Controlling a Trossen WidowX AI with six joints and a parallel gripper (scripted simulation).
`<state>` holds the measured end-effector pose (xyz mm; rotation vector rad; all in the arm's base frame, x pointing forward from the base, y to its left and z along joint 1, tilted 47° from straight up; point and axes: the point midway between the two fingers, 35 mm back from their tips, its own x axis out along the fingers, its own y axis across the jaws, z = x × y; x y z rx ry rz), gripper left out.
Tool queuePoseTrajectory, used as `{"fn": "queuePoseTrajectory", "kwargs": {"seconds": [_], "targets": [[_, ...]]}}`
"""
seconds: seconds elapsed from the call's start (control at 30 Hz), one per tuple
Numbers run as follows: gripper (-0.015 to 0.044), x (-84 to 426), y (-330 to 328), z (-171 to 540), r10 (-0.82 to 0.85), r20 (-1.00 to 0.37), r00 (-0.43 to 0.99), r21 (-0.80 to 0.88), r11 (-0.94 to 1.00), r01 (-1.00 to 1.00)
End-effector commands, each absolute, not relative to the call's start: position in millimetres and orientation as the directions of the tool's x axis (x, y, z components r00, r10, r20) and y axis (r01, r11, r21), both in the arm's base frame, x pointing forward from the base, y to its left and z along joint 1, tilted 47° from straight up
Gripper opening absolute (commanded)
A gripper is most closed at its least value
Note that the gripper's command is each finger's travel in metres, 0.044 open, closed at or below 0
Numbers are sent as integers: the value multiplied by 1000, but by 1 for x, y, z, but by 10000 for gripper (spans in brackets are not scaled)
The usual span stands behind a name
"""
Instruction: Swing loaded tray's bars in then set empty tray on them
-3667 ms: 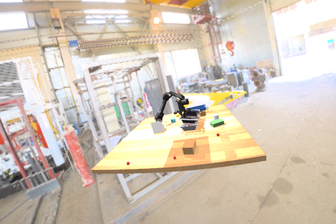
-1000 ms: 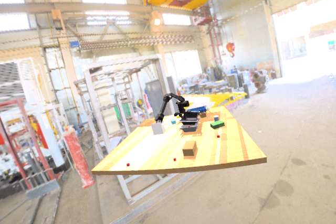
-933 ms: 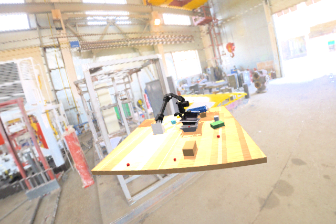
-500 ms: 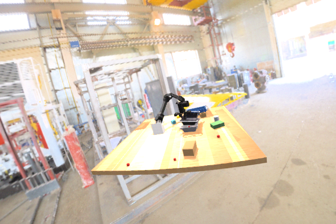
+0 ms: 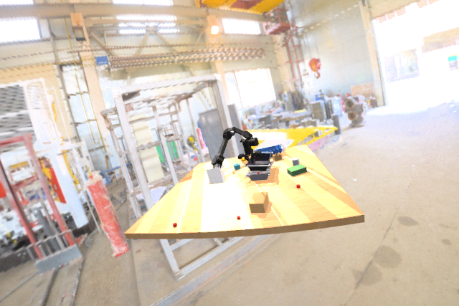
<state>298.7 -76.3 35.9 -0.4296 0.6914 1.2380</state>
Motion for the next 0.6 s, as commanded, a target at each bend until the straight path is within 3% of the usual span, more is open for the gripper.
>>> {"fn": "queuePoseTrajectory", "kwargs": {"seconds": [0.0,0.57], "targets": [[0,295,-72,30,712,-686,150,89,286,-954],[0,291,-69,24,714,-686,137,107,285,-952]]}}
